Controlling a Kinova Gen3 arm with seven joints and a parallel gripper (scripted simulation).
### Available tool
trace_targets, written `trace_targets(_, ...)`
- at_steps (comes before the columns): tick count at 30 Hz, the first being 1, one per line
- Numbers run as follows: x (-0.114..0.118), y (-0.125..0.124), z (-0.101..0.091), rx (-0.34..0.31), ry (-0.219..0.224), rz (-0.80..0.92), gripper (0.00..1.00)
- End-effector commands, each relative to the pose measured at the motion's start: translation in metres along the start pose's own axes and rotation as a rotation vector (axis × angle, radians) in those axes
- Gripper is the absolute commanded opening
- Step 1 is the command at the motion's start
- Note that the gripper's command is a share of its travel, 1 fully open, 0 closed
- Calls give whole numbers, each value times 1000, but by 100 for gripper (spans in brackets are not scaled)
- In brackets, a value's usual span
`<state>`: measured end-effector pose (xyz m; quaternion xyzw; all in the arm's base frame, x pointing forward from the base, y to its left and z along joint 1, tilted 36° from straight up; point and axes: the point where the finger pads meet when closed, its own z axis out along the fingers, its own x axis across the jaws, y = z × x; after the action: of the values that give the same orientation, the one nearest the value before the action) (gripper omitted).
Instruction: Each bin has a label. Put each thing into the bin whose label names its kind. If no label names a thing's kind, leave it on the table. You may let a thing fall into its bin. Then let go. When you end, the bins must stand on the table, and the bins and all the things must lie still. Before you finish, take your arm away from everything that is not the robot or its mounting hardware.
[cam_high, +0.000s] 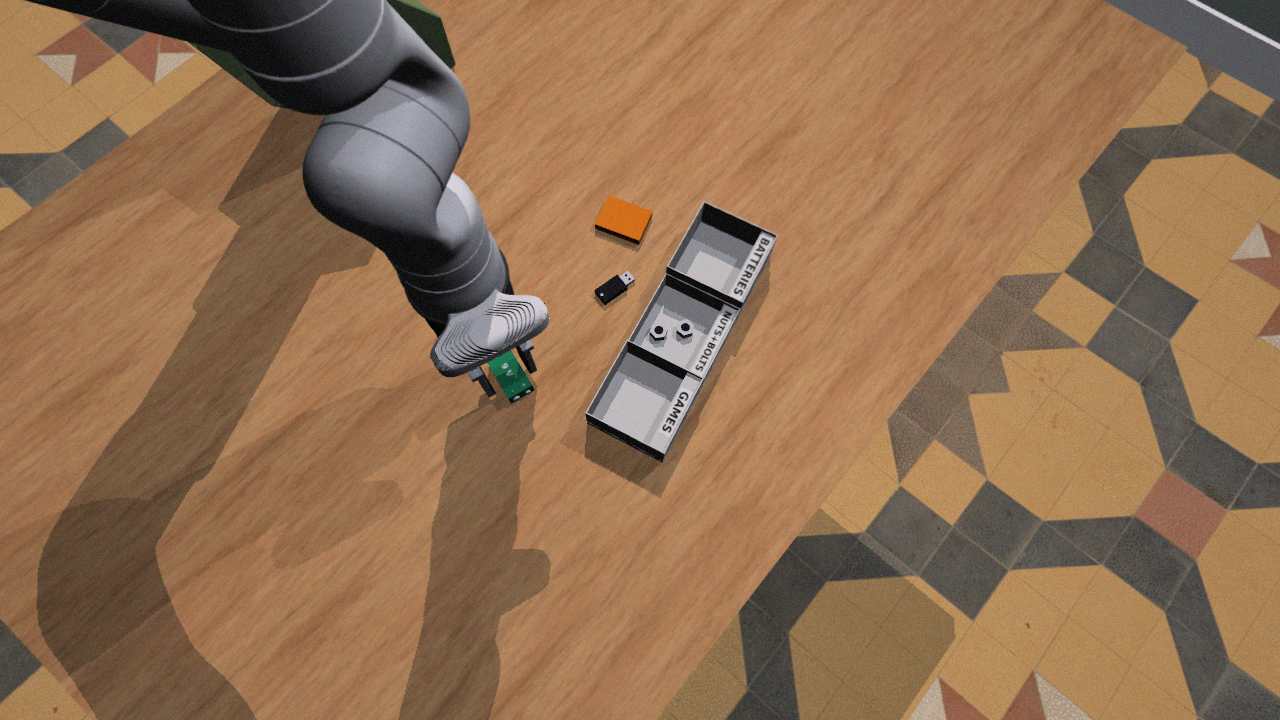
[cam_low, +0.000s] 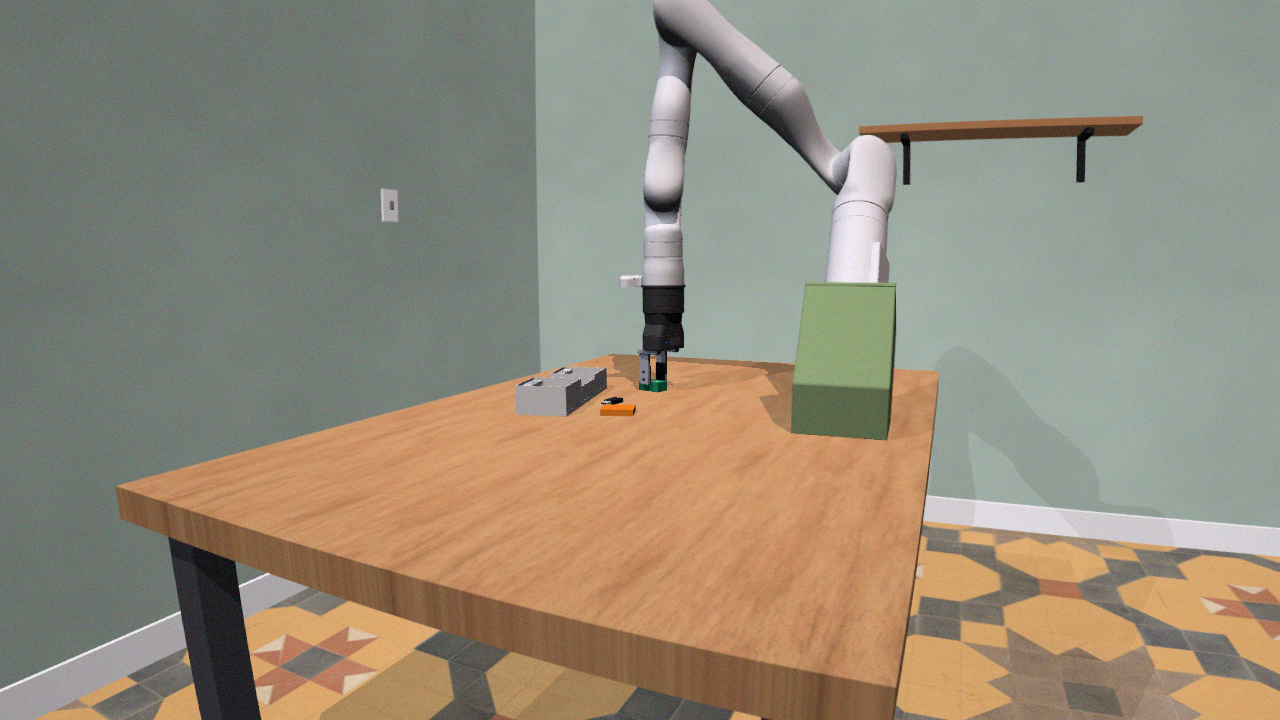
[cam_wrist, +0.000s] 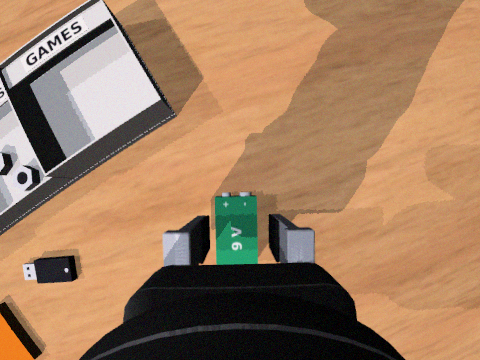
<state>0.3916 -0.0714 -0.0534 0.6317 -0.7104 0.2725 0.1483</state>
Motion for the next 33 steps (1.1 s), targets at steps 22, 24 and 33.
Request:
trace_targets(22, -1, -1, 12, 1, -1, -1, 80)
trace_targets(24, -1, -1, 12, 1, -1, -1, 80)
trace_targets(33, -1, -1, 12, 2, -1, -1, 50)
